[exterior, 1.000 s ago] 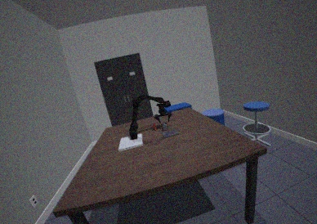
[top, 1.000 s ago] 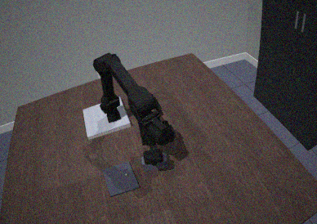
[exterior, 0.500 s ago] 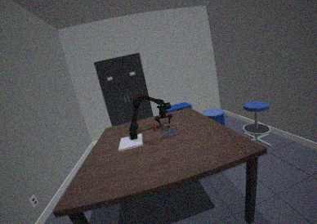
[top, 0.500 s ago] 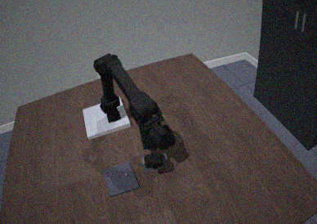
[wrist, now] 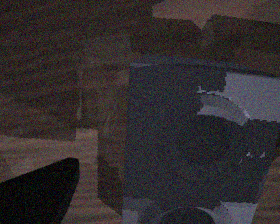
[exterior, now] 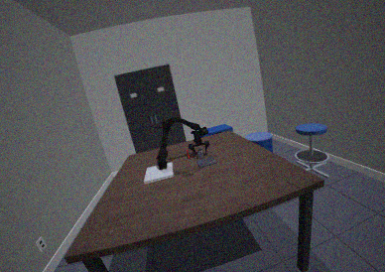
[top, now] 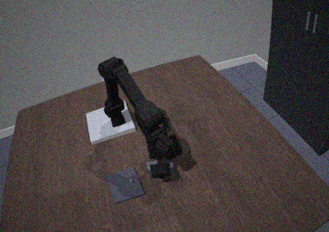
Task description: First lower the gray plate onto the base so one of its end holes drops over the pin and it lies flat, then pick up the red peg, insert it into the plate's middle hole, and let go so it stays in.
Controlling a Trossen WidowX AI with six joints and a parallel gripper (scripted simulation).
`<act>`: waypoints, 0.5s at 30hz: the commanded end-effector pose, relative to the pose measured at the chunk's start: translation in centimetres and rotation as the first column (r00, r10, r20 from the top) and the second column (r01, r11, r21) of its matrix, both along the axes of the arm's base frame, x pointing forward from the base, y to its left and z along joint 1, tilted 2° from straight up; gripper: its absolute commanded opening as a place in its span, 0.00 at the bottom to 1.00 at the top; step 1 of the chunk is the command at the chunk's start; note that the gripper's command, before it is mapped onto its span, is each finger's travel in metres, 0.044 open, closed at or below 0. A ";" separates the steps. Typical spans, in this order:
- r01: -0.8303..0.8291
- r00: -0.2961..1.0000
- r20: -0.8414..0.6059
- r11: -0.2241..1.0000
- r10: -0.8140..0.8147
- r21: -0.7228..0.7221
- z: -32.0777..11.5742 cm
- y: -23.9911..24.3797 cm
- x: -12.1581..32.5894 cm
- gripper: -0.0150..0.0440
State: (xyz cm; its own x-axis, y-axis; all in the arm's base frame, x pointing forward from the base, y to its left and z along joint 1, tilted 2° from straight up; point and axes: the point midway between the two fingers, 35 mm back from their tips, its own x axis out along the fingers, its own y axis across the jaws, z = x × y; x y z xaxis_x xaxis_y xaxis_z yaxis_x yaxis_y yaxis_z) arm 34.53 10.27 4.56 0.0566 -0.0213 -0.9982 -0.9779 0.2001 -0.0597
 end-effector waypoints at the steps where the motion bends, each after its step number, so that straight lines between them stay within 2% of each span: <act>1: -0.007 1.000 -0.003 1.000 0.007 0.001 -0.8 0.0 0.0 1.00; 7: -0.007 1.000 -0.004 1.000 0.007 0.001 -1.5 0.0 -0.1 1.00; 15: -0.007 1.000 -0.004 1.000 0.007 0.001 -1.5 0.0 -0.1 0.64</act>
State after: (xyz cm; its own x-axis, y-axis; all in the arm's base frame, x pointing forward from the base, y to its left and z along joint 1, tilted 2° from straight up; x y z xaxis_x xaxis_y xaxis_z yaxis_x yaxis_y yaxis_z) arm 34.46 10.21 3.16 0.0530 -0.0223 -0.9983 -0.9780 0.2006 -0.0564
